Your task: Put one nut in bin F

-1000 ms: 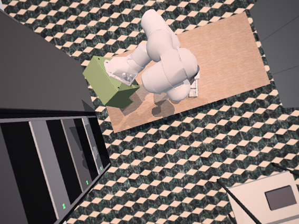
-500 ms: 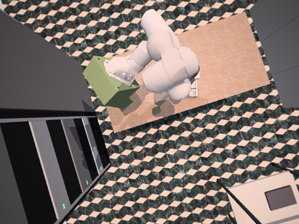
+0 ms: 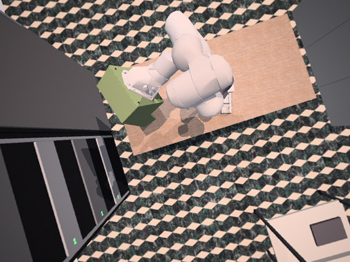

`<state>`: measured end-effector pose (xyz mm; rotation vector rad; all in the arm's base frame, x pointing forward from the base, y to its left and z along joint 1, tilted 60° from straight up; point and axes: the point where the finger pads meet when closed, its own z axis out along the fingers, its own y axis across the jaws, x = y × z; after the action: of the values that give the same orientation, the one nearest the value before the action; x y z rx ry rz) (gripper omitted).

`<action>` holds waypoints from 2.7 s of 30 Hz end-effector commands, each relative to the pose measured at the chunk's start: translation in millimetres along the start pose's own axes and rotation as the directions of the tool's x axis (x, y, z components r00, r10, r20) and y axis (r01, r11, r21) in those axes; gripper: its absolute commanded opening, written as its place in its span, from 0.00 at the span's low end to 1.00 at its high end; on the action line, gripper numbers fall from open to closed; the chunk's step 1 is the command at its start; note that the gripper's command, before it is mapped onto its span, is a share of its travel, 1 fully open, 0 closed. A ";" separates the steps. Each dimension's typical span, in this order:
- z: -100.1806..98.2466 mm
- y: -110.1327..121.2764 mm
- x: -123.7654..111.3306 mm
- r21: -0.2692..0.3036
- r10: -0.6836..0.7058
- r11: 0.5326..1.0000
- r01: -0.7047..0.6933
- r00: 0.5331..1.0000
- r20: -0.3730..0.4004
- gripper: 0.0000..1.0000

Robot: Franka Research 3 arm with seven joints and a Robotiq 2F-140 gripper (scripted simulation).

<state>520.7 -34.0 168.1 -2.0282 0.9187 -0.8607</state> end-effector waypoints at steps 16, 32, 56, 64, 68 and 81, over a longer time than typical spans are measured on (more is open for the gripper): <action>-0.8 -1.6 -0.7 0.004 -0.005 1.000 0.005 1.000 0.002 0.07; -0.8 -1.6 -0.7 0.004 -0.005 1.000 0.005 1.000 0.002 0.07; -0.8 -1.6 -0.7 0.004 -0.005 1.000 0.005 1.000 0.002 0.07; -0.8 -1.6 -0.7 0.004 -0.005 1.000 0.005 1.000 0.002 0.07; -0.8 -1.6 -0.7 0.004 -0.005 1.000 0.005 1.000 0.002 0.07; 5.8 -4.0 29.8 0.004 -0.005 1.000 0.005 1.000 0.002 0.07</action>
<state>534.8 -45.1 171.0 -2.0234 0.9261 -0.8602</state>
